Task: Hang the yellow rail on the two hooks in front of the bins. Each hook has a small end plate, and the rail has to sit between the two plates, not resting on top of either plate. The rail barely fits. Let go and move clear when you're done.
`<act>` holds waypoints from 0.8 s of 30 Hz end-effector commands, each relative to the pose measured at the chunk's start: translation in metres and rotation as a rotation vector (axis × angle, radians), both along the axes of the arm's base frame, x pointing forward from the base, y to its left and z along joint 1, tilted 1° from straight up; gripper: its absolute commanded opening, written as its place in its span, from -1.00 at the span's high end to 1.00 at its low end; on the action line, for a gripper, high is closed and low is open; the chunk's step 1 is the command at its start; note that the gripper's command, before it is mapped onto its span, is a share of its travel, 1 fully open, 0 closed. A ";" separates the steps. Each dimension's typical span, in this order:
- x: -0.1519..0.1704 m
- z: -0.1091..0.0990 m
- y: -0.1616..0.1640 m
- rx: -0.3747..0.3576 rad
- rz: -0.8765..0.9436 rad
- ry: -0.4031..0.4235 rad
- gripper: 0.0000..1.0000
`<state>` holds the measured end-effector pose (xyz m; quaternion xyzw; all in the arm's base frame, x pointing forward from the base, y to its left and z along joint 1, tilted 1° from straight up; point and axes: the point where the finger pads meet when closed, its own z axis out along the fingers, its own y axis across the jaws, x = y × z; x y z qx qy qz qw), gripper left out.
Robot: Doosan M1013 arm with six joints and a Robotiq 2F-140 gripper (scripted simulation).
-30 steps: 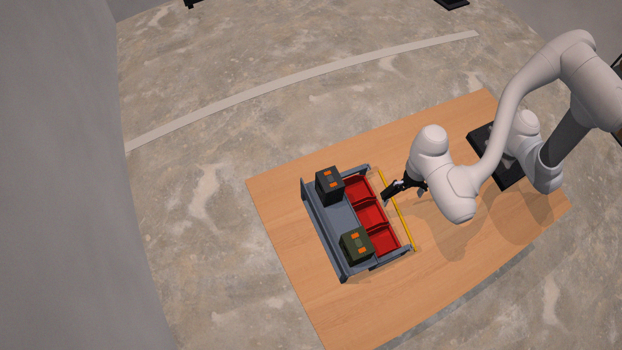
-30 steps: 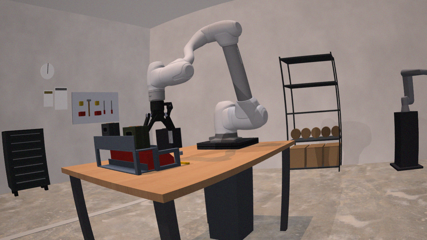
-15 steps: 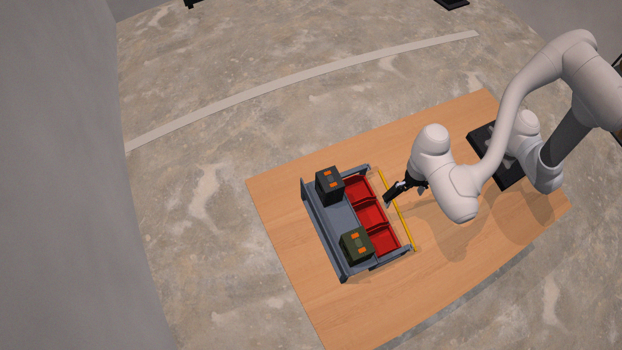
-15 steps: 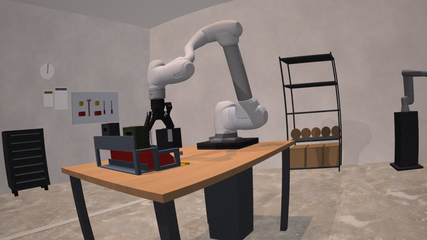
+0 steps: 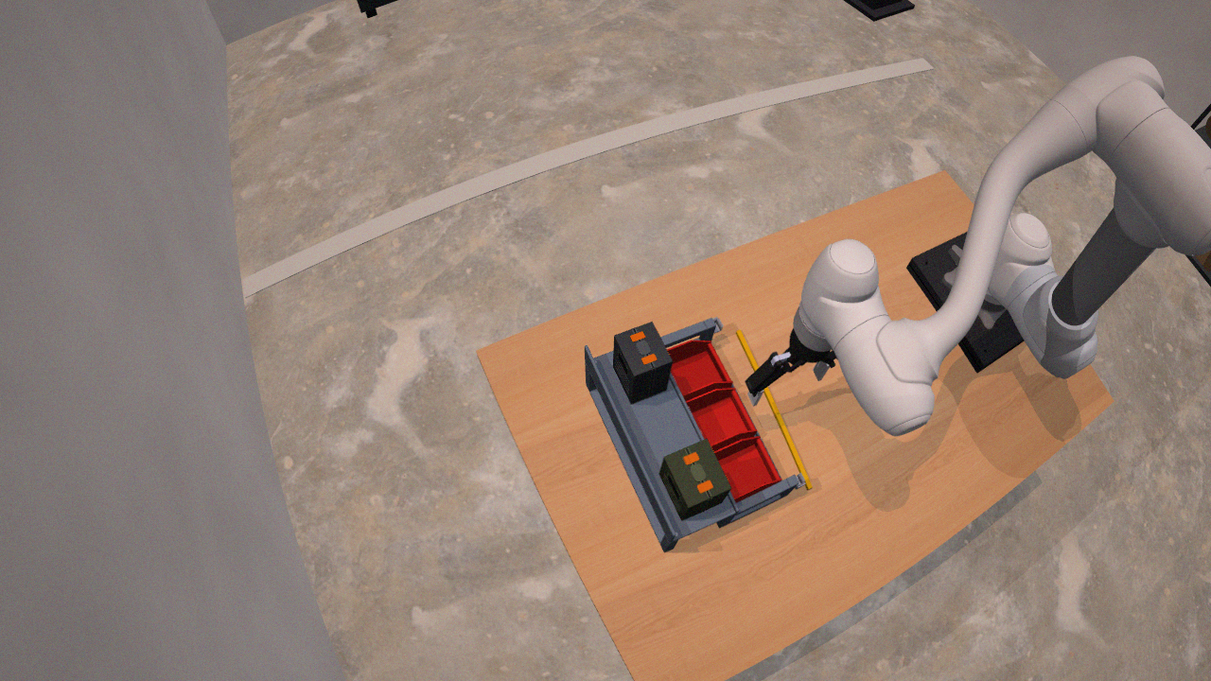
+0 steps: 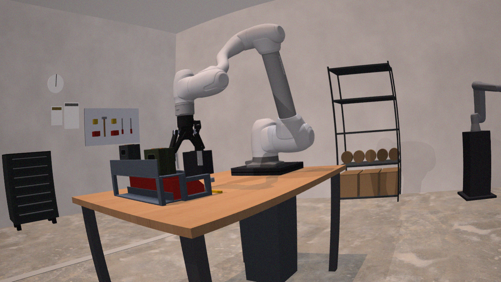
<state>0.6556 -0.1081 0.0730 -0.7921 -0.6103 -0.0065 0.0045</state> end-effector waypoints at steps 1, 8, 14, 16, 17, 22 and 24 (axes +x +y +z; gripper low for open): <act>0.000 0.000 0.000 0.000 0.000 0.000 -1.00; 0.000 0.001 0.000 0.000 0.000 0.000 -1.00; 0.000 0.002 0.001 0.000 0.000 0.000 -1.00; 0.000 0.002 0.001 0.000 0.000 0.000 -1.00; 0.000 0.002 0.001 0.000 0.000 0.000 -1.00; 0.000 0.002 0.001 0.000 0.000 0.000 -1.00; 0.000 0.002 0.001 0.000 0.000 0.000 0.27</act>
